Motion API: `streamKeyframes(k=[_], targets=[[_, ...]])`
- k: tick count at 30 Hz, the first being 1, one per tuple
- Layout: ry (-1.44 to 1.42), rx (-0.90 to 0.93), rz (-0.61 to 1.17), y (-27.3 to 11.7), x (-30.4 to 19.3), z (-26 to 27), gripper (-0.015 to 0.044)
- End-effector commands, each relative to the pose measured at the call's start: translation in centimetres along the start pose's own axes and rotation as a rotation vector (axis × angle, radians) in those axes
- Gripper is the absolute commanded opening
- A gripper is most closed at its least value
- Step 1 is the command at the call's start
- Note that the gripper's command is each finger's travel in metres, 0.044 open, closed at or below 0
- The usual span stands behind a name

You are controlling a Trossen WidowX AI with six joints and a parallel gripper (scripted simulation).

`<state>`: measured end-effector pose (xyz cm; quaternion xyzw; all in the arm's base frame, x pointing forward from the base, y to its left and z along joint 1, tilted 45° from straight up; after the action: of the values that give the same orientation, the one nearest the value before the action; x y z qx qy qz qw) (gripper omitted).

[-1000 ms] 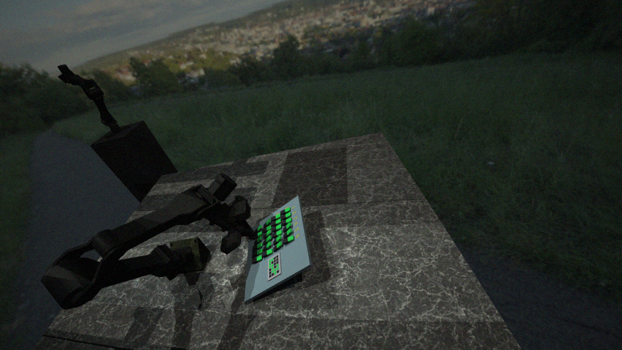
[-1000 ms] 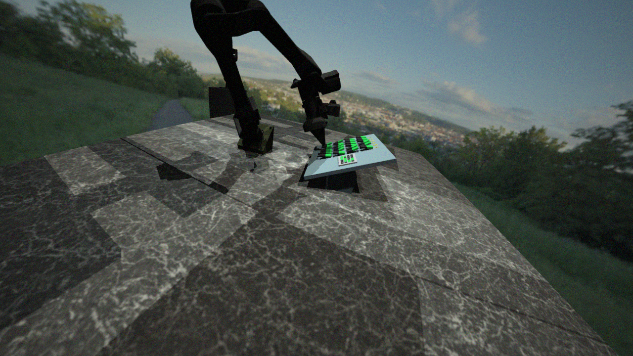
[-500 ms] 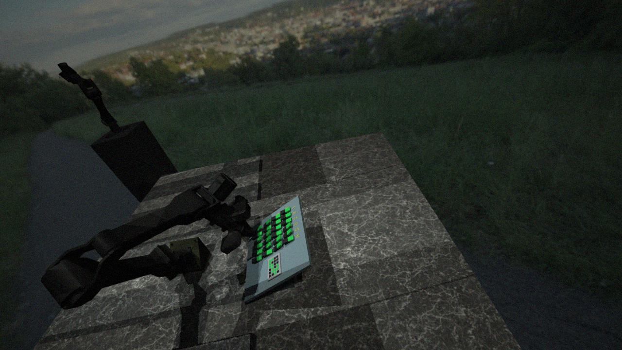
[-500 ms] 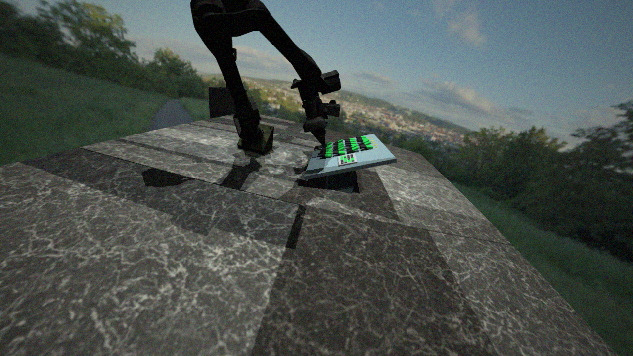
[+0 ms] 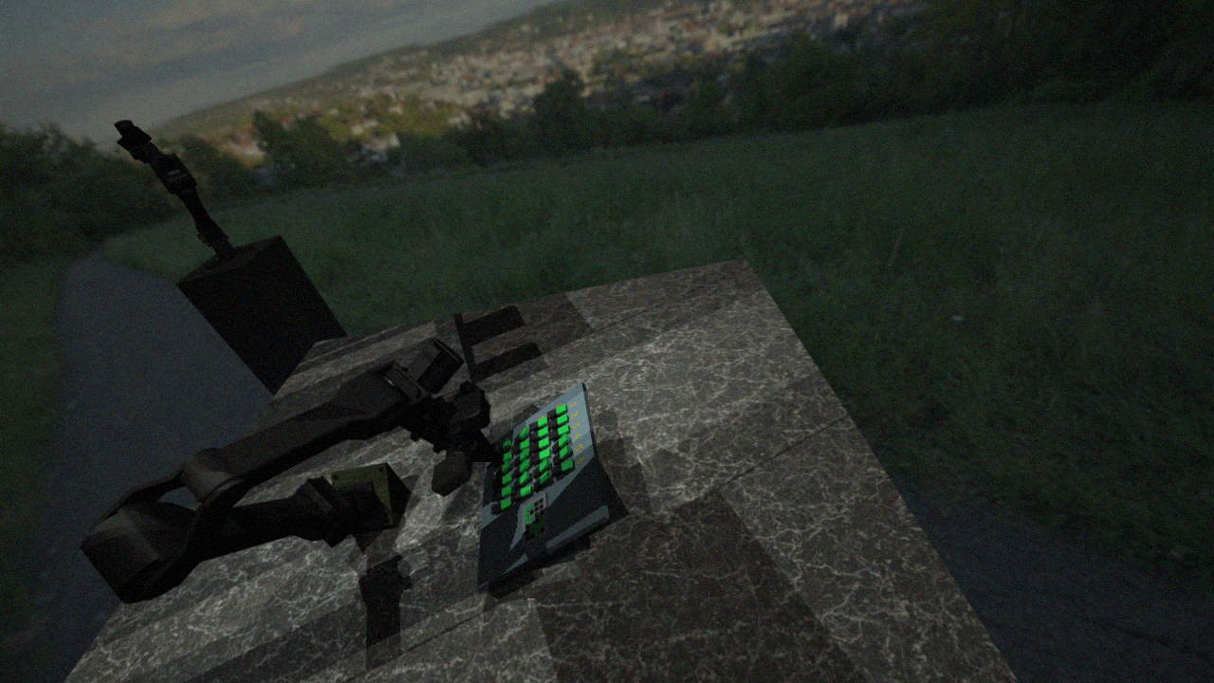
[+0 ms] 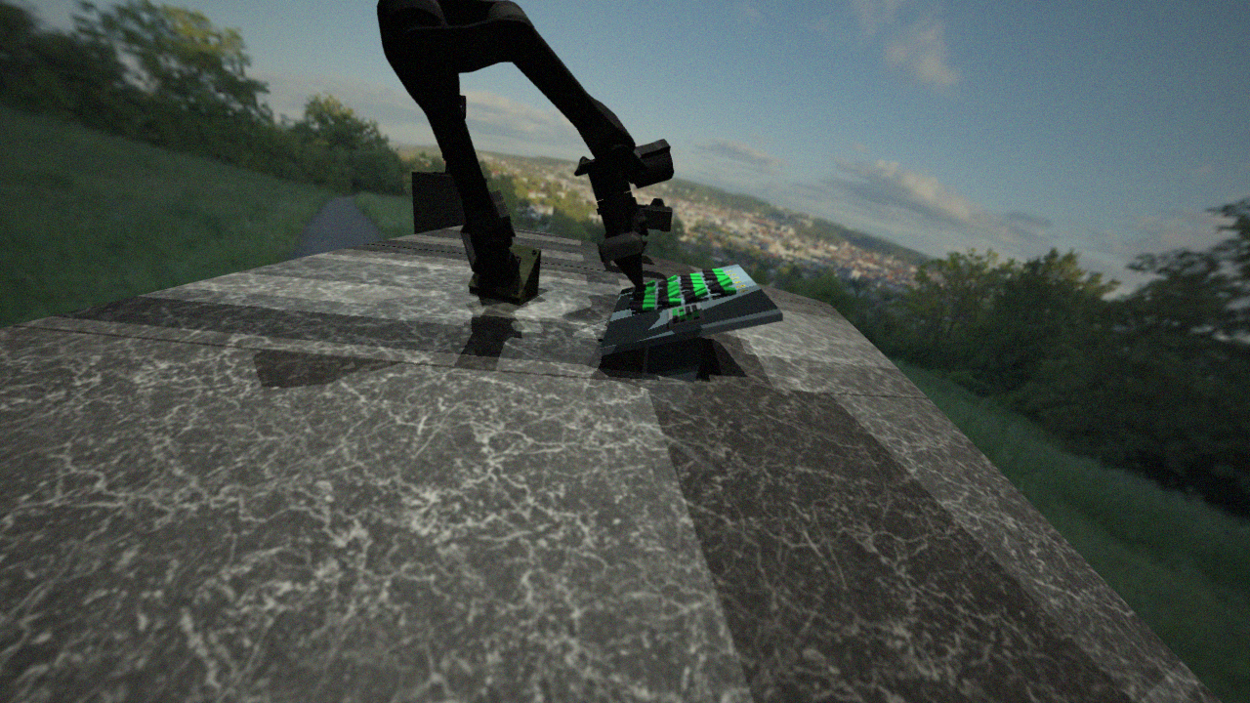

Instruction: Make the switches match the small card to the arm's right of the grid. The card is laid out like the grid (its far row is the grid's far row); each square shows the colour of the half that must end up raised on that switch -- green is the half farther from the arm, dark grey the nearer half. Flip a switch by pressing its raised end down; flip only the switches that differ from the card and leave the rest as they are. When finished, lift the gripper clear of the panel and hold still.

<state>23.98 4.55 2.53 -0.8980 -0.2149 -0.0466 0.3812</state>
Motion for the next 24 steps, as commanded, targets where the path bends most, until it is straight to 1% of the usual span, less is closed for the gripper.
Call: streamKeyframes(k=[1, 24], targets=[[-0.007, -0.005, 0.001, 0.13, -0.12, -0.06, 0.0000], [-0.007, -0.005, 0.001, 0.44, -0.13, -0.07, 0.0000]])
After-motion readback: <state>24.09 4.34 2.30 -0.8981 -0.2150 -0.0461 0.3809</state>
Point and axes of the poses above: the point midway between the two fingers, 35 mm back from their tips, its own y axis out along the fingers, its own z axis across the jaws, x = y × z, the point moved 1 cm from there along -y, back along the fingers, and after that the axes turned 3 degrees about -y, right-handed, at the moved point
